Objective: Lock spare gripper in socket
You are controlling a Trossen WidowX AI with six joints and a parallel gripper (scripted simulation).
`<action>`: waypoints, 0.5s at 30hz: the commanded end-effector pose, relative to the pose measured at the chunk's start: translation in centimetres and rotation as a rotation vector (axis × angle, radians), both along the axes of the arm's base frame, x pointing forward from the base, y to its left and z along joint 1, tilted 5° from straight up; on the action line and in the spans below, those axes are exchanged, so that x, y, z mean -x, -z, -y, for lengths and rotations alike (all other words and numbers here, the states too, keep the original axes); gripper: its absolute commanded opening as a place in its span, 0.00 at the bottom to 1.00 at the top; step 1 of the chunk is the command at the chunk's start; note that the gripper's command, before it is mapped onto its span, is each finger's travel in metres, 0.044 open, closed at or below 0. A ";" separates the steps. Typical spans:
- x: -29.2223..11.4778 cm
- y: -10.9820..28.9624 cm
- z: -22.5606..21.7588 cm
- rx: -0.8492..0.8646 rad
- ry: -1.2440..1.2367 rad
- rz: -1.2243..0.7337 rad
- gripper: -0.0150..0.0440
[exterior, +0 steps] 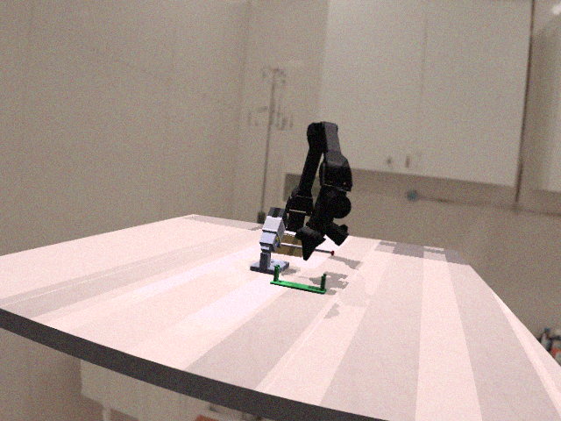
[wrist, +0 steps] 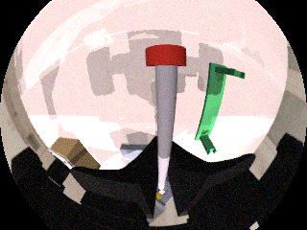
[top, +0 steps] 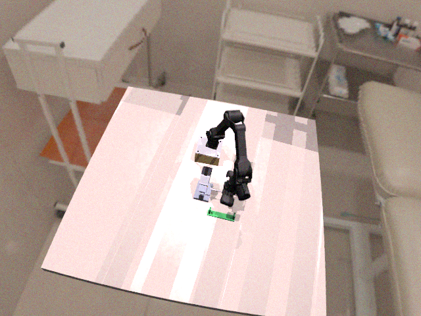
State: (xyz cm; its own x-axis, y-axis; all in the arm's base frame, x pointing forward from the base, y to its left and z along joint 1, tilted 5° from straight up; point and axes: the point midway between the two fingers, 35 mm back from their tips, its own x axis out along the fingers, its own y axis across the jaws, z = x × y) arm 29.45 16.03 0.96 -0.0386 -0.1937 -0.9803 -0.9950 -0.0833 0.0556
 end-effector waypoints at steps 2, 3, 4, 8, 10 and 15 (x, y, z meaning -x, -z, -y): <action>-0.2 -0.2 0.4 -0.005 0.005 -0.002 0.25; -0.2 -0.2 0.5 -0.006 0.005 -0.003 0.25; -0.2 -0.2 0.5 -0.005 0.005 -0.003 0.25; -0.1 -0.1 0.8 -0.005 0.005 -0.001 0.25; -0.1 -0.1 0.9 -0.005 0.006 -0.002 0.25; -0.3 -0.1 1.2 -0.005 0.006 -0.006 0.25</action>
State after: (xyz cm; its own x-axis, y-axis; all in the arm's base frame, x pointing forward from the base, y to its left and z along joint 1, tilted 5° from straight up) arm 29.49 15.06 0.87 -0.0490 -0.1951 -0.9796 -0.9951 -0.0746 0.0646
